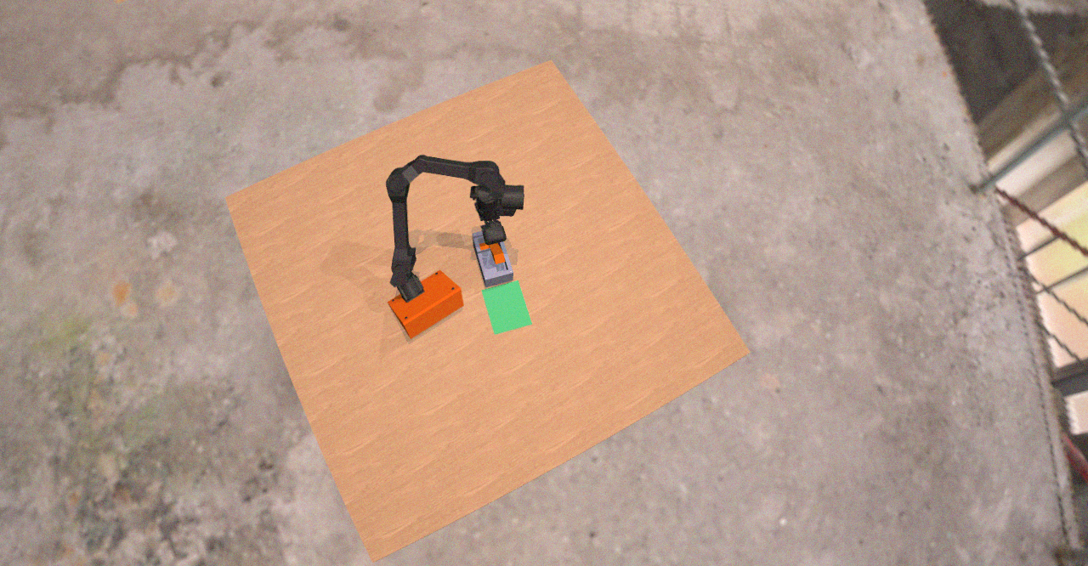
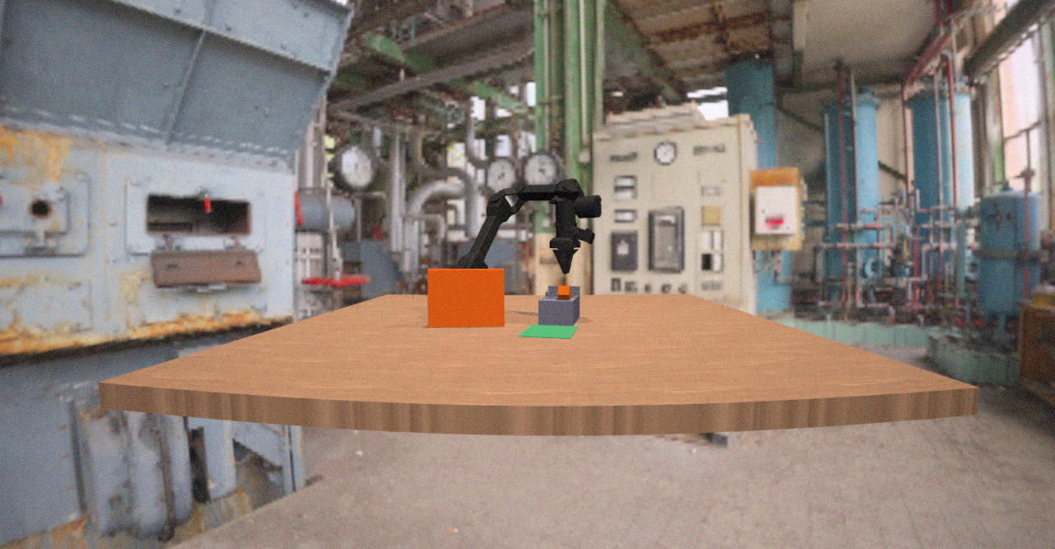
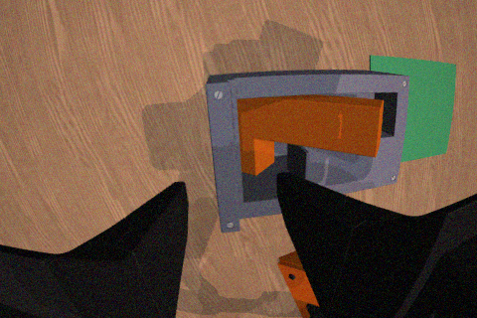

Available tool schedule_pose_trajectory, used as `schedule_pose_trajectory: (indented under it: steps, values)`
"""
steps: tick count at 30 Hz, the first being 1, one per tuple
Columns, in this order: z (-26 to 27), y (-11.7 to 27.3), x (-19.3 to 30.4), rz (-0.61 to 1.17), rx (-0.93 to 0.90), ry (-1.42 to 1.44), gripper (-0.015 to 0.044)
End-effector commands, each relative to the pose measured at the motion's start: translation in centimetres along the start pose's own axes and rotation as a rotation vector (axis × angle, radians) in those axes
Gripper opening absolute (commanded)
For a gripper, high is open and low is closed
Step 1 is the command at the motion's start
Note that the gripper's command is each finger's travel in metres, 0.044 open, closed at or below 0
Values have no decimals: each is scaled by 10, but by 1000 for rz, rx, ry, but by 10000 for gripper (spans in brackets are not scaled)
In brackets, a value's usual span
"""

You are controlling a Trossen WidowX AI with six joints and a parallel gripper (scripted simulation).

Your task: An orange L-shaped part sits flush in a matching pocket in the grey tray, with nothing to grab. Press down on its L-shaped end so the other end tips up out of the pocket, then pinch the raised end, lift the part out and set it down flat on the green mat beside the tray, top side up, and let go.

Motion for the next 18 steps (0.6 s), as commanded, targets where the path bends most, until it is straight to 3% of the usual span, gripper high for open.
schedule_pose_trajectory:
  steps: [1, 18]
  values:
    - [-2, 20, 2, 5, 3, 9, 180]
    - [-2, 16, 2, -5, -2, -2, 180]
Point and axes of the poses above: the point midway between the two fingers, 35 mm back from their tips, its own y axis back along the fingers, its own z axis across the jaws, x = y × z, the point moved 4 cm from there along y, back along the fingers, and after that the axes turned 2 degrees about -y, right-handed, at the moved point
